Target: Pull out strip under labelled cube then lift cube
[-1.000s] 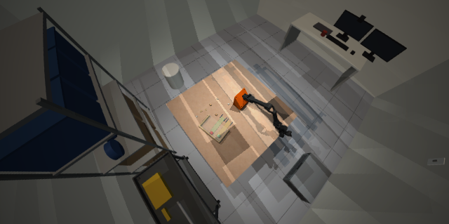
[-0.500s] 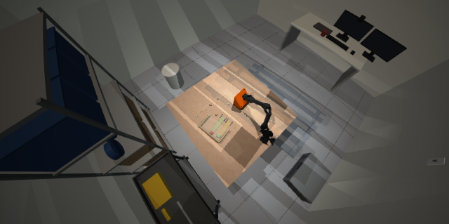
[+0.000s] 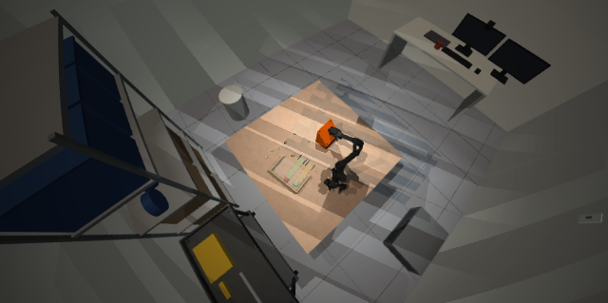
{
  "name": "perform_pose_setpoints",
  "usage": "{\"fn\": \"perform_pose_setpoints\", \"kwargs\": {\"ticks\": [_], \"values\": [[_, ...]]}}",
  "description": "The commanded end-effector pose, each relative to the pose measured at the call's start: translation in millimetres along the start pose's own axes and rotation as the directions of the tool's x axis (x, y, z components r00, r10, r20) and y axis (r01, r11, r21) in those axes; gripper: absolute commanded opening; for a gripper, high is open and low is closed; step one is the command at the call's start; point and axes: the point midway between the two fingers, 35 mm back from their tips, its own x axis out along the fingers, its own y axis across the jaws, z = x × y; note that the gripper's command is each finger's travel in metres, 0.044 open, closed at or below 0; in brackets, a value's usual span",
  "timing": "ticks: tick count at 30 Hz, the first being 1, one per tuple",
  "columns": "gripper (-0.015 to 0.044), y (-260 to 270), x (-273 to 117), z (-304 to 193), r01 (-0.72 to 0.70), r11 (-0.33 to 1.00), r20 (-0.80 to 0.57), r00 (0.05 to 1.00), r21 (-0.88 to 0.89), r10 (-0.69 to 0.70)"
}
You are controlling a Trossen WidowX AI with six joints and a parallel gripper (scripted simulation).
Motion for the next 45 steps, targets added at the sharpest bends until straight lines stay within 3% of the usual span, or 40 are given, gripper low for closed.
{"fn": "perform_pose_setpoints", "kwargs": {"ticks": [1,12,20,24,31,34,45], "values": [[0.0400,-52,-37,26,0.095,0.995,0.052,0.994,-0.043,-0.093],[0.0400,-184,-178,59,0.364,0.929,0.198,0.917,-0.065,-0.346],[0.0400,-246,-289,32,0.512,0.859,0.289,0.824,-0.011,-0.488],[0.0400,-260,-327,11,0.554,0.832,0.323,0.784,0.022,-0.531],[0.0400,-261,-329,9,0.556,0.831,0.324,0.782,0.024,-0.533],[0.0321,-266,-316,15,0.560,0.829,0.265,0.799,0.003,-0.540],[0.0032,-278,-230,15,0.531,0.845,-0.241,0.813,-0.068,-0.530]]}}
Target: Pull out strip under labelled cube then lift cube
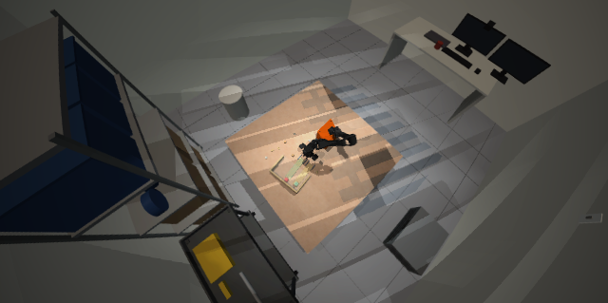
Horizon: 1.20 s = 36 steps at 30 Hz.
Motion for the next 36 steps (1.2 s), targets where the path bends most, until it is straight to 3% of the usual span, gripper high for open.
{"fn": "perform_pose_setpoints", "kwargs": {"ticks": [1,8,36], "values": [[0.0006,22,31,-6,-0.021,0.999,-0.243,0.970,-0.038,0.011],[0.0000,63,54,-24,-0.081,0.994,-0.535,0.844,-0.071,0.030],[0.0000,66,80,-35,-0.082,0.994,-0.541,0.840,-0.072,0.030]]}}
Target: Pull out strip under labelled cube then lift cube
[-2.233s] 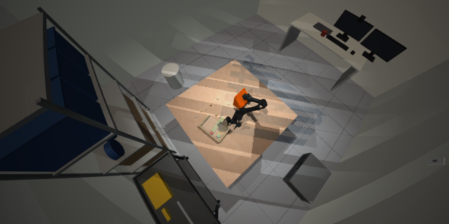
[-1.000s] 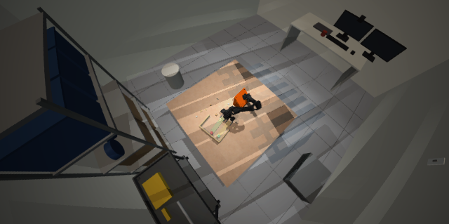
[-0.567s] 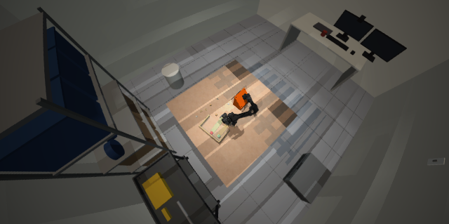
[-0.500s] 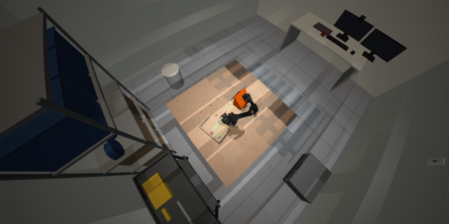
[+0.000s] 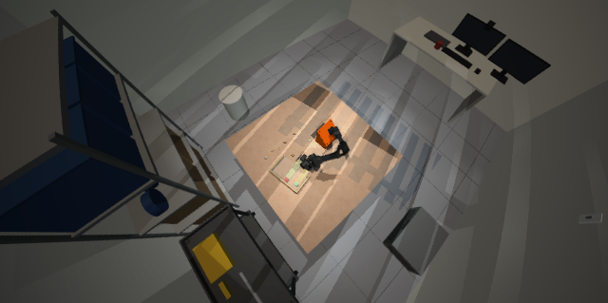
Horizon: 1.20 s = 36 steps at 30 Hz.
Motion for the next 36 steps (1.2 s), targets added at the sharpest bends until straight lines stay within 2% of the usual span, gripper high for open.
{"fn": "perform_pose_setpoints", "kwargs": {"ticks": [1,26,36], "values": [[0.0000,-2,8,-2,0.001,1.000,-0.006,1.000,0.012,-0.001],[0.0000,-2,49,-3,-0.002,1.000,-0.006,1.000,0.012,0.003],[0.0000,-2,50,-3,-0.003,1.000,-0.006,1.000,0.012,0.003]]}}
